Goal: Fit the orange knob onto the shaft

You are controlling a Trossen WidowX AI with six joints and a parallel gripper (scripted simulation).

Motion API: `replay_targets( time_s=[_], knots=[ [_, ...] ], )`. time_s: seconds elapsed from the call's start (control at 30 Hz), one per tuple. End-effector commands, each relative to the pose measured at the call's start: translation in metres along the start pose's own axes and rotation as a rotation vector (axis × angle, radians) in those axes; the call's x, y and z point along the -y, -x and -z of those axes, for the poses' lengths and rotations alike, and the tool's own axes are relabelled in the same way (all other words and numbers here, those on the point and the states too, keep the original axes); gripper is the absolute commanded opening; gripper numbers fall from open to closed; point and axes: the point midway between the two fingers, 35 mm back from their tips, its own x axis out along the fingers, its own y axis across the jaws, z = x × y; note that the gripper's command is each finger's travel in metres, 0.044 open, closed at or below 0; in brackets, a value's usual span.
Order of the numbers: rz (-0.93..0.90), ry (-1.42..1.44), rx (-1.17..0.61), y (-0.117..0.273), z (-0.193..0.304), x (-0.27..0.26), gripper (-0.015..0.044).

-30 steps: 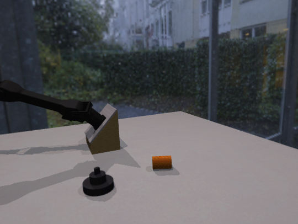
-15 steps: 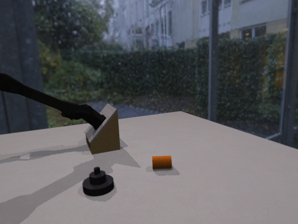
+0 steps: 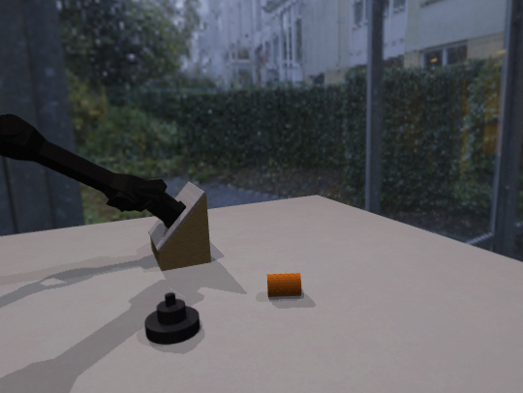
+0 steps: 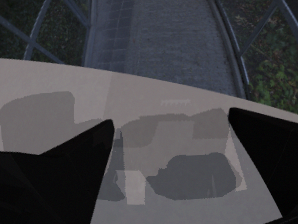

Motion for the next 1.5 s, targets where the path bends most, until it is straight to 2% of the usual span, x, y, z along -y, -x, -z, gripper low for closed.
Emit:
replay_targets(
  time_s=[0.0,0.2,0.43,0.8,1.13,1.3,1.47],
  knots=[
    [-0.123,0.125,-0.066,0.010,0.026,-0.069,0.0440],
    [-0.306,0.361,-0.158,0.036,0.076,-0.167,0.0440],
    [-0.524,0.582,-0.285,0.086,0.146,-0.266,0.0440],
    [-0.750,0.975,-0.477,0.199,0.277,-0.367,0.0440],
    [-0.891,1.502,-0.535,0.328,0.398,-0.388,0.0440],
    [-0.896,1.816,-0.529,0.394,0.453,-0.370,0.0440],
    [-0.827,2.188,-0.456,0.453,0.502,-0.331,0.0440]
  ],
)
